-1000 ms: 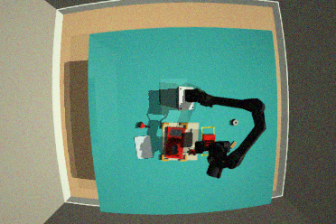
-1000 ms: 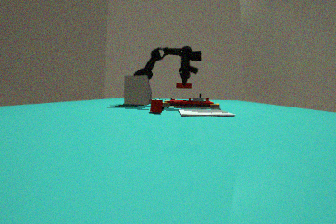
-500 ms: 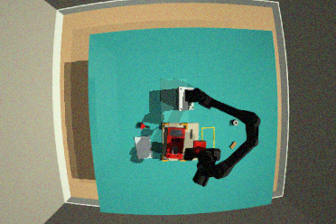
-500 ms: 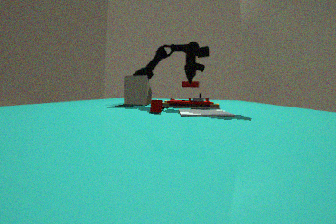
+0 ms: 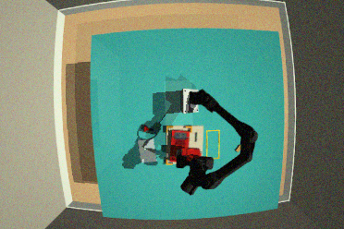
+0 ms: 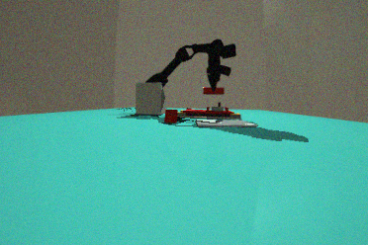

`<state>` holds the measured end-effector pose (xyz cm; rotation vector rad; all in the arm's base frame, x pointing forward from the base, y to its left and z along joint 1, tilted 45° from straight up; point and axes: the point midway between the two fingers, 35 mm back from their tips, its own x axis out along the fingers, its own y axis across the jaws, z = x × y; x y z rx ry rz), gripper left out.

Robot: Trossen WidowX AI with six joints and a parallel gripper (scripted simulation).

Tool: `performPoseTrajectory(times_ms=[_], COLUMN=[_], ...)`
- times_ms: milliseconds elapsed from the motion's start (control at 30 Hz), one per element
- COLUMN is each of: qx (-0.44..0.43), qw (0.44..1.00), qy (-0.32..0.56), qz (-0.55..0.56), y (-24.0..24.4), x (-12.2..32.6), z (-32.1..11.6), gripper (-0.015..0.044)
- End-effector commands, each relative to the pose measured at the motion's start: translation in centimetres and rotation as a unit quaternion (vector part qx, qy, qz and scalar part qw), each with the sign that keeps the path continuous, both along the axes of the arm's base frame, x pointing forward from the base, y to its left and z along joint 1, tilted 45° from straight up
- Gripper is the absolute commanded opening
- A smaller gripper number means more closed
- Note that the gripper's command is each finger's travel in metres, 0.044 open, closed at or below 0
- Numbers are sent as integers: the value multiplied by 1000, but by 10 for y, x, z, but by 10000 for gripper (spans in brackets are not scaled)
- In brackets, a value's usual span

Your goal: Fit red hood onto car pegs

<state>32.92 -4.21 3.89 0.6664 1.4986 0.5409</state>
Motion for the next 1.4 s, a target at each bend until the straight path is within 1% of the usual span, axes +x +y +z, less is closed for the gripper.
performPoseTrajectory(times_ms=[0,400,500,700,967,1367], qx=[-1,7,8,8,9,9], qw=[1000,1000,1000,1000,1000,1000], qy=[-4,-4,-4,-4,-4,-4], qz=[1,1,0,0,0,0], y=[-12,-45,-49,-40,-14,-13], x=[5,12,12,12,13,13], z=[-11,-50,-54,-59,-88,-89], gripper=[0,0,0,0,0,0])
